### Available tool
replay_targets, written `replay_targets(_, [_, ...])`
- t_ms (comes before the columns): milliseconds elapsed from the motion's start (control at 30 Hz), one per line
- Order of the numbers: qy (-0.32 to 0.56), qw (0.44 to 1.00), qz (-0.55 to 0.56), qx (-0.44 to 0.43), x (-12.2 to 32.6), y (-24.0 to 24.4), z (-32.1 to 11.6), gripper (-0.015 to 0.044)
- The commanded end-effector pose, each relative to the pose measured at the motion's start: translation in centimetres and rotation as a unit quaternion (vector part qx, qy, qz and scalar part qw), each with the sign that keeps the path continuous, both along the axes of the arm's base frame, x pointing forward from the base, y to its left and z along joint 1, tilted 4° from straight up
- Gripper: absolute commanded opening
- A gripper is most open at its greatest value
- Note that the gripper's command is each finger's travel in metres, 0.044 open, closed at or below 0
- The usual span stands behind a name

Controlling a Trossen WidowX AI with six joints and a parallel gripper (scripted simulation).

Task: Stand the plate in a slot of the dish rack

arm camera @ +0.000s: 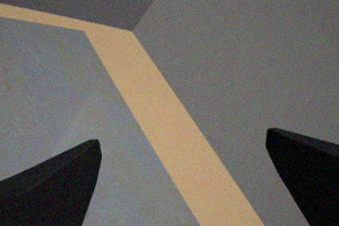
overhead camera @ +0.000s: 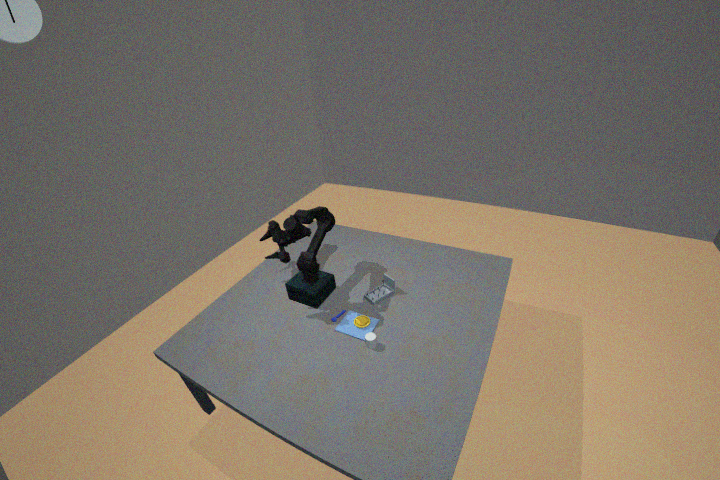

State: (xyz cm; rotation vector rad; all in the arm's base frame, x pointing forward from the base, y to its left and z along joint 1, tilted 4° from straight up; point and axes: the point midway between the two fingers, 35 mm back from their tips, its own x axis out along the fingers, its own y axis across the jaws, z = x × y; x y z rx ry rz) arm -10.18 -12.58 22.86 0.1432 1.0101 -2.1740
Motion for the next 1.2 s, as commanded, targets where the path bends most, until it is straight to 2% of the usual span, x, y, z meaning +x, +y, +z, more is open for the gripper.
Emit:
replay_targets(0, [0.000,1.000,0.001,0.001,0.0,0.0,0.0,0.0400])
replay_targets(300, [-0.024,0.993,0.099,0.054,3.4,-3.5,-0.8,0.0400])
replay_targets(467, [-0.066,0.992,0.103,0.035,4.3,-4.3,-1.2,0.0400])
replay_targets(667, [-0.076,0.982,0.157,0.071,6.6,-5.9,-1.6,0.0400])
replay_targets(1167, [-0.092,0.906,0.353,0.215,17.3,-9.5,-4.6,0.0400])
